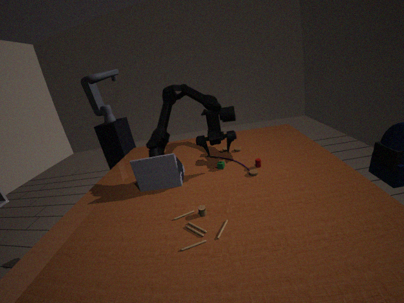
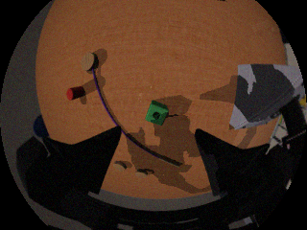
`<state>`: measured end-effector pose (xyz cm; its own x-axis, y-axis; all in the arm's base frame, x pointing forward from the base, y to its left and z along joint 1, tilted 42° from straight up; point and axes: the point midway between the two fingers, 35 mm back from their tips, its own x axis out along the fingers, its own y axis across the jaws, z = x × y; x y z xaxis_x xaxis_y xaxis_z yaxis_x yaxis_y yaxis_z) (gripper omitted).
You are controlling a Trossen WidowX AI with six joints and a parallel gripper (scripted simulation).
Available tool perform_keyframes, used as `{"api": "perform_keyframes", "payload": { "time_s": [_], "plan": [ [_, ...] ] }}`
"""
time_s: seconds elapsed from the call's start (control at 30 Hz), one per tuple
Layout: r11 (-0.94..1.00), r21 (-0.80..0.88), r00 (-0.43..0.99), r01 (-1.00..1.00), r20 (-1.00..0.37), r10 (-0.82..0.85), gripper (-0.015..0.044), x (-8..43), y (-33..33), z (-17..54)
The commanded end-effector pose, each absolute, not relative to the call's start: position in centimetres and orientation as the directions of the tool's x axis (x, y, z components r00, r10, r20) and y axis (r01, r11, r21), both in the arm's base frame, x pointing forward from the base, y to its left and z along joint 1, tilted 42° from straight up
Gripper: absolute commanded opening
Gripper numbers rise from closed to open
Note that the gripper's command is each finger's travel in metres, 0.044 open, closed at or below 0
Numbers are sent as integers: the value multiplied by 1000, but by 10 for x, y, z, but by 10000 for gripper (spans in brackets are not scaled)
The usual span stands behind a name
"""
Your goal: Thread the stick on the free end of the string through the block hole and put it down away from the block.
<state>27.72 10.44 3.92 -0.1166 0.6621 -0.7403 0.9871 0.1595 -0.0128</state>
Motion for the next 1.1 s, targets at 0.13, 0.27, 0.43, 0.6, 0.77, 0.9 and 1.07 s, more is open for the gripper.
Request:
{"api": "perform_keyframes", "payload": {
  "time_s": [0.13, 0.27, 0.43, 0.6, 0.77, 0.9, 1.07],
  "plan": [
    [-93, -241, -121, 966, -740, 662, 440, 280, 103, 39],
    [-93, -241, -121, 966, -740, 662, 440, 280, 103, 39],
    [-93, -241, -121, 966, -740, 662, 309, 280, 103, 39],
    [-93, -241, -121, 966, -740, 662, 238, 280, 103, 39],
    [-93, -241, -121, 966, -740, 662, 238, 280, 103, 39],
    [-93, -241, -121, 966, -740, 662, 238, 279, 105, 37],
    [-93, -241, -121, 966, -740, 661, 238, 279, 110, 31]
  ]
}}
